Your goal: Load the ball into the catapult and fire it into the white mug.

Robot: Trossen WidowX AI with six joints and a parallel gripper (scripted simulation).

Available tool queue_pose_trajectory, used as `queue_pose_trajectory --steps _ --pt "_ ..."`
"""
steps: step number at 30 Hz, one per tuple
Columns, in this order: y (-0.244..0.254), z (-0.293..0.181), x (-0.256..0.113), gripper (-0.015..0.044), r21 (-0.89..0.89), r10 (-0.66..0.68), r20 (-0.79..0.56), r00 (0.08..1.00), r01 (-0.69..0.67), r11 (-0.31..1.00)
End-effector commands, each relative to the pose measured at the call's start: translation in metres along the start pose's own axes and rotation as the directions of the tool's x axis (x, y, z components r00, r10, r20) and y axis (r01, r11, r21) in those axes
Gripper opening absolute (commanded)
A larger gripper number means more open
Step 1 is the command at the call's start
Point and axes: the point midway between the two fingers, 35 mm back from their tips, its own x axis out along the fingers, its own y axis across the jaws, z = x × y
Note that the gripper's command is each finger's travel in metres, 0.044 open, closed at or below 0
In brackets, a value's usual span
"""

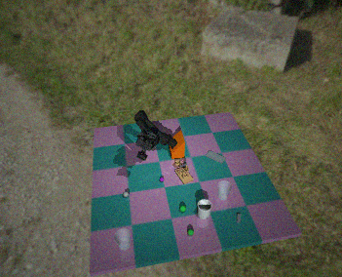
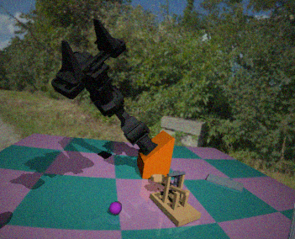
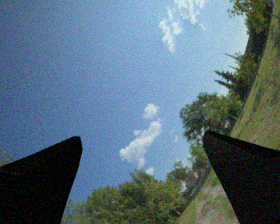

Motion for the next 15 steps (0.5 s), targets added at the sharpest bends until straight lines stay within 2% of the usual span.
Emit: queue_pose_trajectory --steps 1,8,15 --pt "-0.001 -0.001 0.0 0.0426 0.002 -0.003 -0.004 1.0 0.003 1.0" --pt "-0.019 -0.047 0.014 0.044 0.065 -0.1 -0.167 0.981 0.112 0.991" --pt "-0.033 -0.099 0.018 0.044 0.096 -0.187 -0.353 0.917 0.234 0.967"
